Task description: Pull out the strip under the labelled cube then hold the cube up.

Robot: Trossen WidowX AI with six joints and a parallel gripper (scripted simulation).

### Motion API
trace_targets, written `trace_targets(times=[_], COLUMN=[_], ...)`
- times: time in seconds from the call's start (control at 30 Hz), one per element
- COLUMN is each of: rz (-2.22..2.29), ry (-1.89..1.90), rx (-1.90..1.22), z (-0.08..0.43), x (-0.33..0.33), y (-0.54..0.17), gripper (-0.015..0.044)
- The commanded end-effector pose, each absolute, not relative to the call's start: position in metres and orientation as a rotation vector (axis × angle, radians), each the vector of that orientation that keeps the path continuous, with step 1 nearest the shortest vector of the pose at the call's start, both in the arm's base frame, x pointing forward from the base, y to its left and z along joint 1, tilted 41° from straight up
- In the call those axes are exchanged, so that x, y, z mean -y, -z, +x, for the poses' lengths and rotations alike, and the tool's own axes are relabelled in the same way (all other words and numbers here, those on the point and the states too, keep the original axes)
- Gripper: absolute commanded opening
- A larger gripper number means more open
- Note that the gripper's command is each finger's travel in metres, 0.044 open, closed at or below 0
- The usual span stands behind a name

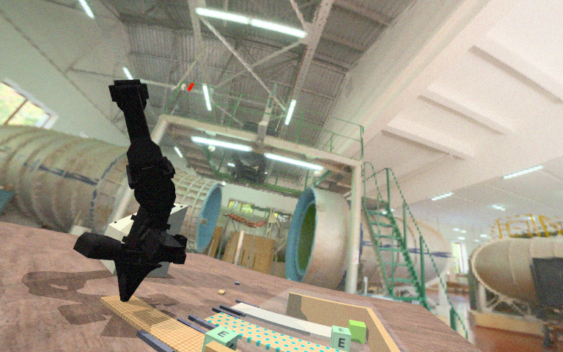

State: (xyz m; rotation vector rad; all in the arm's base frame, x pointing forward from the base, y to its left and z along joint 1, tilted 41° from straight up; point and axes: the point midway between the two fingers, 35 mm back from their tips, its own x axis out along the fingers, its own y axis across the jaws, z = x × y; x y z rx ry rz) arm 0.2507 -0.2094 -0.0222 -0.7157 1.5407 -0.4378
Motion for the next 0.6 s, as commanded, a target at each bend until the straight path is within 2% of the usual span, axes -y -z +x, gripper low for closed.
trace_targets(times=[0.0, 0.57], rz=[-0.709, -0.709], ry=[0.432, 0.432], rx=[-1.567, -1.569], z=[0.236, 0.212], x=[0.211, 0.213], y=[0.026, 0.024], gripper=[0.0, 0.0])
